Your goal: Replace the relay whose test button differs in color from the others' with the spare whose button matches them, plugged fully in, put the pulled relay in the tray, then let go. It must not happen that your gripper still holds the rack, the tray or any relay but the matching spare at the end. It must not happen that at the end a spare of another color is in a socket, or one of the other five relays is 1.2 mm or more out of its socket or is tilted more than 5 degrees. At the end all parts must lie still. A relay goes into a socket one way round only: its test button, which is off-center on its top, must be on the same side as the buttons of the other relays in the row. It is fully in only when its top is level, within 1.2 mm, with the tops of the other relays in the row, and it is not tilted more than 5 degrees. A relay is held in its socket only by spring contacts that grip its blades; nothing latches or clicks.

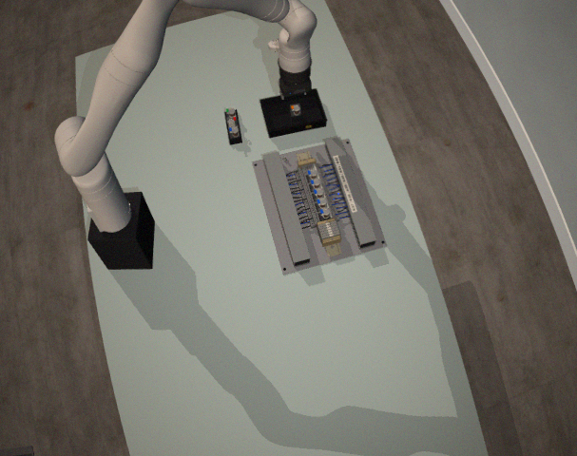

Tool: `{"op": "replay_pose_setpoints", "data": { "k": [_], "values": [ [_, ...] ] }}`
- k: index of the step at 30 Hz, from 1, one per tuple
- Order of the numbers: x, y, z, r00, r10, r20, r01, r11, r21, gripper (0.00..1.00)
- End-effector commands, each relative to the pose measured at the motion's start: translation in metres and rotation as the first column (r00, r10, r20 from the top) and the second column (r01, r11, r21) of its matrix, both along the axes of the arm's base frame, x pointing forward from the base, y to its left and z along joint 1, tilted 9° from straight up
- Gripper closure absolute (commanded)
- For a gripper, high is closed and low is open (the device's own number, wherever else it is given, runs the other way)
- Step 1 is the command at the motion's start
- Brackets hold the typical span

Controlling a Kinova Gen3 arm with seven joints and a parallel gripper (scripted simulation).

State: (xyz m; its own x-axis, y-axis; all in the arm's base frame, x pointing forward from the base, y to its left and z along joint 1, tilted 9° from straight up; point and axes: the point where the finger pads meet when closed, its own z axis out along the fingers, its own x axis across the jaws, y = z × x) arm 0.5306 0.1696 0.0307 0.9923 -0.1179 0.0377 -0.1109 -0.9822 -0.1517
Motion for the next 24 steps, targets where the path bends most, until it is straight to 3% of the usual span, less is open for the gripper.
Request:
{"op": "replay_pose_setpoints", "data": {
  "k": [1,7,22,24],
  "values": [
    [0.0,0.0,0.0,1.0,0.0,0.001,0.0,1.0,0.0,0.0],
    [0.0,0.0,-0.001,1.0,0.0,0.001,0.0,1.0,0.0,0.0],
    [-0.051,-0.012,0.003,0.998,-0.07,-0.01,0.07,0.998,0.004,0.0],
    [-0.051,-0.012,0.003,0.998,-0.07,-0.01,0.07,0.998,0.004,0.0]
  ]
}}
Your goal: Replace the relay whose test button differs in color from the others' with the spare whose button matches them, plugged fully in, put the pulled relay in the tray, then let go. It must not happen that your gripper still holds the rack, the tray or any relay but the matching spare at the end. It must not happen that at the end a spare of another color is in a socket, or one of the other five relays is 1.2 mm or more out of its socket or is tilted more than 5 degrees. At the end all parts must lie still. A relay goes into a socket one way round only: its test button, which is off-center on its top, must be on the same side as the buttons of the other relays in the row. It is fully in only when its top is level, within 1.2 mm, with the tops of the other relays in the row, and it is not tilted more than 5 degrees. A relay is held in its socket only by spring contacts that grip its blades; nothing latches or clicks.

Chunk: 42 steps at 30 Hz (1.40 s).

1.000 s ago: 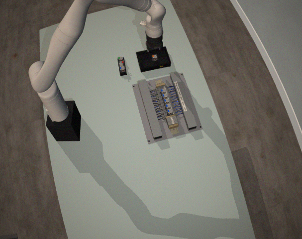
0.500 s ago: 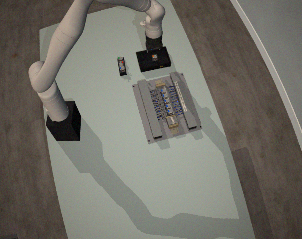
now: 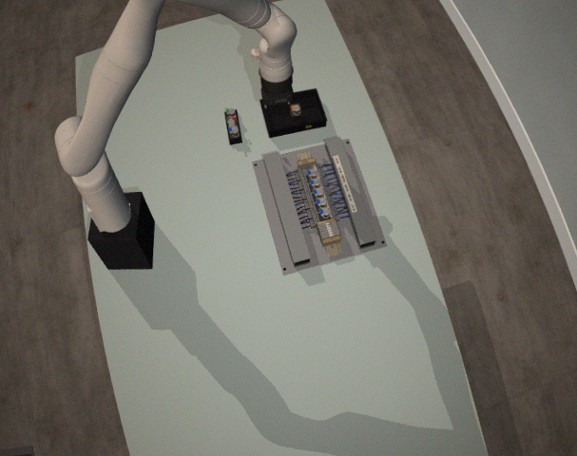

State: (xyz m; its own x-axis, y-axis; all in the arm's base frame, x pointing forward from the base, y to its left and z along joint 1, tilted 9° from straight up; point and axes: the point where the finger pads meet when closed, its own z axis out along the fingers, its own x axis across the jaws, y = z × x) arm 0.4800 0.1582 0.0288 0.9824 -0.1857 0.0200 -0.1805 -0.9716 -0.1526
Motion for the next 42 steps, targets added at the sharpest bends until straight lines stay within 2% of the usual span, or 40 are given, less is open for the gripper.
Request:
{"op": "replay_pose_setpoints", "data": {
  "k": [1,15,18,32,35,42],
  "values": [
    [-0.003,-0.001,0.001,1.0,0.0,0.003,0.0,1.0,0.0,0.0],
    [-0.057,-0.014,0.006,1.0,-0.001,0.008,0.001,1.0,0.0,0.0],
    [-0.059,-0.014,0.003,1.0,0.001,0.002,-0.001,1.0,0.0,0.0],
    [-0.112,-0.028,0.011,1.0,-0.001,0.007,0.001,1.0,0.0,0.0],
    [-0.114,-0.027,0.008,1.0,0.001,0.001,-0.001,1.0,0.0,0.0],
    [-0.132,-0.033,0.013,1.0,0.0,0.004,0.0,1.0,0.0,0.0]
  ]
}}
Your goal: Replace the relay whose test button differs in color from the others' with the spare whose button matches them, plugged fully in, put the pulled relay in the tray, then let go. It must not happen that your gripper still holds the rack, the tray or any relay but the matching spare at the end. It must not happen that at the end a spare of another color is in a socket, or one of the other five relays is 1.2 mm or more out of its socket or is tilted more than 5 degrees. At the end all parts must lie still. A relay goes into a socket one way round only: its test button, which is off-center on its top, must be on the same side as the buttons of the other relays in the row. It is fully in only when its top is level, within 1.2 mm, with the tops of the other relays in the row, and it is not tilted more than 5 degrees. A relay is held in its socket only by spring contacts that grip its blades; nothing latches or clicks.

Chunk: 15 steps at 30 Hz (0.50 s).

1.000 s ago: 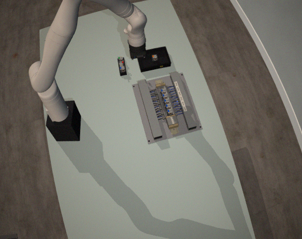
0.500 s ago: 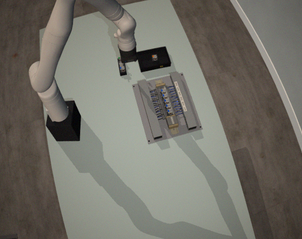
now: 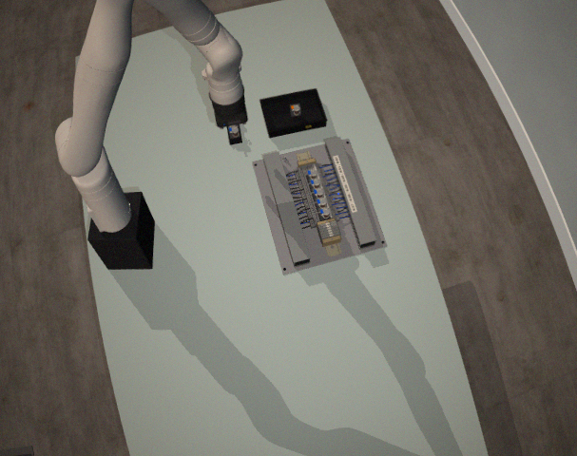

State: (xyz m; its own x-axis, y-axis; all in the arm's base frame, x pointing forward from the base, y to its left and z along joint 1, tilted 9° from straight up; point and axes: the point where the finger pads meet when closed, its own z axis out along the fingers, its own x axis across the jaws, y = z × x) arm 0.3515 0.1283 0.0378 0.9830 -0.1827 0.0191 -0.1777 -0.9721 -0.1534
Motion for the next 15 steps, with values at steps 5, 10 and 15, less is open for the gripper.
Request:
{"op": "replay_pose_setpoints", "data": {
  "k": [5,10,15],
  "values": [
    [-0.017,-0.007,0.007,1.0,-0.004,0.007,0.004,1.0,-0.001,0.0],
    [-0.021,-0.007,0.006,1.0,-0.001,0.002,0.001,1.0,-0.001,0.0],
    [-0.018,-0.007,0.007,1.0,-0.002,0.004,0.002,1.0,-0.001,0.0]
  ]
}}
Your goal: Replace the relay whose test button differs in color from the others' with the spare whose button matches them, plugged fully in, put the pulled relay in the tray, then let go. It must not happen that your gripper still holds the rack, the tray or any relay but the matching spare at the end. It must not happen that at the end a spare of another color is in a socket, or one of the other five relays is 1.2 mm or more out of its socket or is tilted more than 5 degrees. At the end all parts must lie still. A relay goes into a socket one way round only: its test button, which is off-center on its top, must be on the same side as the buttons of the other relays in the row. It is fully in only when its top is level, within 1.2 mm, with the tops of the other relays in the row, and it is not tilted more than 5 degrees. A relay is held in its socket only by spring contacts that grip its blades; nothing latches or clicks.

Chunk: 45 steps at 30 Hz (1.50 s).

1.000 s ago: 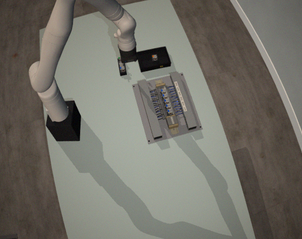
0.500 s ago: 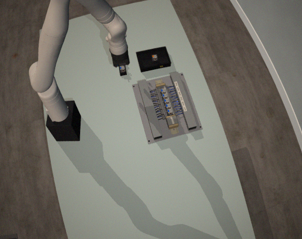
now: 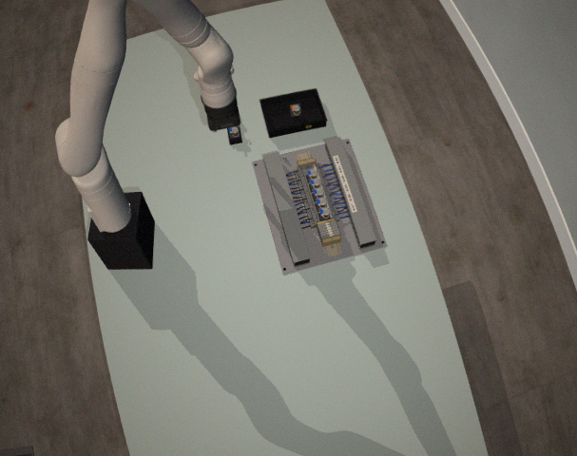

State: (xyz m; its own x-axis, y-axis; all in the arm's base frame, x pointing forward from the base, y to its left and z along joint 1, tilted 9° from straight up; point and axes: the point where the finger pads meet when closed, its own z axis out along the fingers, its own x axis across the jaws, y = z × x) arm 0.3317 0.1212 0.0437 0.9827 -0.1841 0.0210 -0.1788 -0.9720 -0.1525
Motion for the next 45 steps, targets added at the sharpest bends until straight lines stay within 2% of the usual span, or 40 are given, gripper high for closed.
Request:
{"op": "replay_pose_setpoints", "data": {
  "k": [1,45],
  "values": [
    [0.002,0.0,0.001,1.0,-0.001,0.003,0.001,1.0,0.0,0.0],
    [0.015,0.003,-0.001,1.0,-0.003,0.006,0.003,1.0,0.0,0.0]
  ]
}}
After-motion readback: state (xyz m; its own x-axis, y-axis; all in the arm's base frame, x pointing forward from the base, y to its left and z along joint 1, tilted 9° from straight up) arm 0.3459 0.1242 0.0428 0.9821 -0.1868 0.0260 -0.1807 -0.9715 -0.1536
